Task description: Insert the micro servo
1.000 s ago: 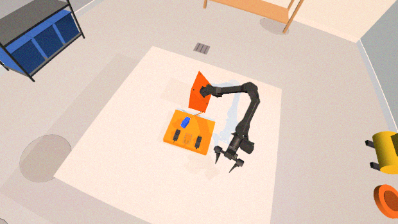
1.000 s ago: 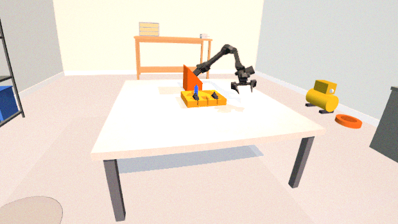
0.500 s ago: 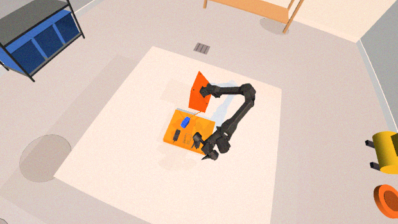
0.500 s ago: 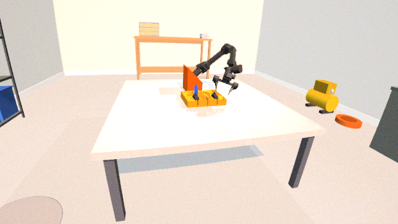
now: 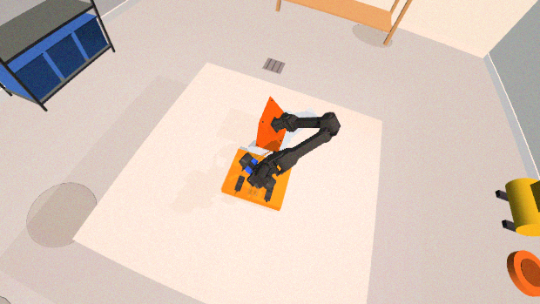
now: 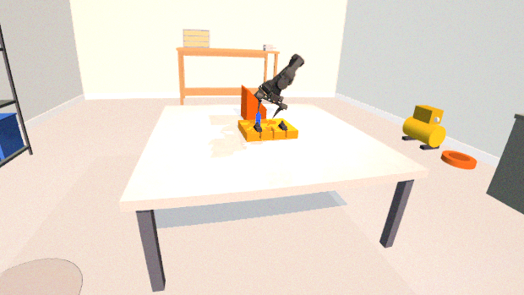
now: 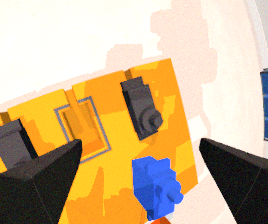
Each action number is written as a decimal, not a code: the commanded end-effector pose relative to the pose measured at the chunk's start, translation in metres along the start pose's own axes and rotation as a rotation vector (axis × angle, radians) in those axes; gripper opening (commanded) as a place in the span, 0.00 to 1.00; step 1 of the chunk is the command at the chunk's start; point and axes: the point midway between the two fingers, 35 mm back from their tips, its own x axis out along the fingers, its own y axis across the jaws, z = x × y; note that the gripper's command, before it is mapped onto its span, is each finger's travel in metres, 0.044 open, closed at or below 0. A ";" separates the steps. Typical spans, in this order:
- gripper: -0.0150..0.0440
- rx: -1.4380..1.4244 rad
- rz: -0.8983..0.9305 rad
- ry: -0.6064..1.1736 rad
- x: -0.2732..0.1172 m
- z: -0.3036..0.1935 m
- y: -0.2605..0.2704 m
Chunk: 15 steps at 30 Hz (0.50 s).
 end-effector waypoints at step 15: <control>1.00 -0.012 0.364 0.229 -0.015 -0.080 -0.059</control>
